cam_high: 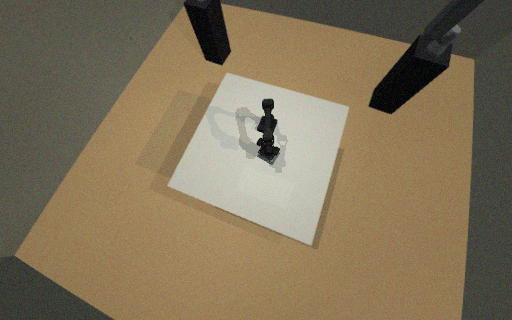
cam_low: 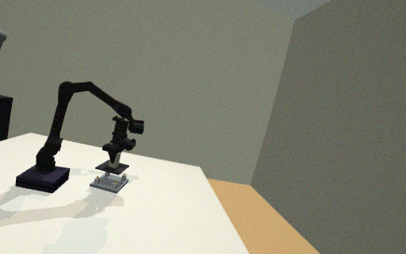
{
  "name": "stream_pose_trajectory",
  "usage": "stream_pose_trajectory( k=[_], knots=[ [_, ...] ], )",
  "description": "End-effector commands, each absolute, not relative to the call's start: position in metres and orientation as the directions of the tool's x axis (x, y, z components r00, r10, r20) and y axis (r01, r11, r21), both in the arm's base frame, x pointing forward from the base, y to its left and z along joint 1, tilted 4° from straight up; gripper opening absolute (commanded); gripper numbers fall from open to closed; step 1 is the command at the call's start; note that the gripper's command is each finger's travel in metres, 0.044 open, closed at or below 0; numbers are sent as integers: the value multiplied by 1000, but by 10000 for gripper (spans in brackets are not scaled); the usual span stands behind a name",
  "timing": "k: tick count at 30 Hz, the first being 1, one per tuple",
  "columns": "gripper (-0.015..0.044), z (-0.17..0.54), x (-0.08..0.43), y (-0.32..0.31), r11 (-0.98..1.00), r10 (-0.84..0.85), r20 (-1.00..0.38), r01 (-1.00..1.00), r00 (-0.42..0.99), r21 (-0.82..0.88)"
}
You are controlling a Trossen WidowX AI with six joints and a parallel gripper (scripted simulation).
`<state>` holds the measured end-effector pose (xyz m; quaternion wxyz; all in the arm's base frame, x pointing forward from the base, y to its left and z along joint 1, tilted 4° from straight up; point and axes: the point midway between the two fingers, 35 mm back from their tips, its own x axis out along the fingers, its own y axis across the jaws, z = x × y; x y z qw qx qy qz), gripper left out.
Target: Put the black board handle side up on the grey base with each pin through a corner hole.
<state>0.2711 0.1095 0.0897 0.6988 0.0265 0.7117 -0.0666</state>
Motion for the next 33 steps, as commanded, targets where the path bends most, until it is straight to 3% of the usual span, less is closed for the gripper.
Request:
stream_pose_trajectory(
  k=[1, 33],
  knots=[
    [0, 90, 271, 109, 990, -56, -998, 126, -22, -58],
    [0, 62, 269, 114, 989, -56, -998, 132, -23, -58]
  ],
)
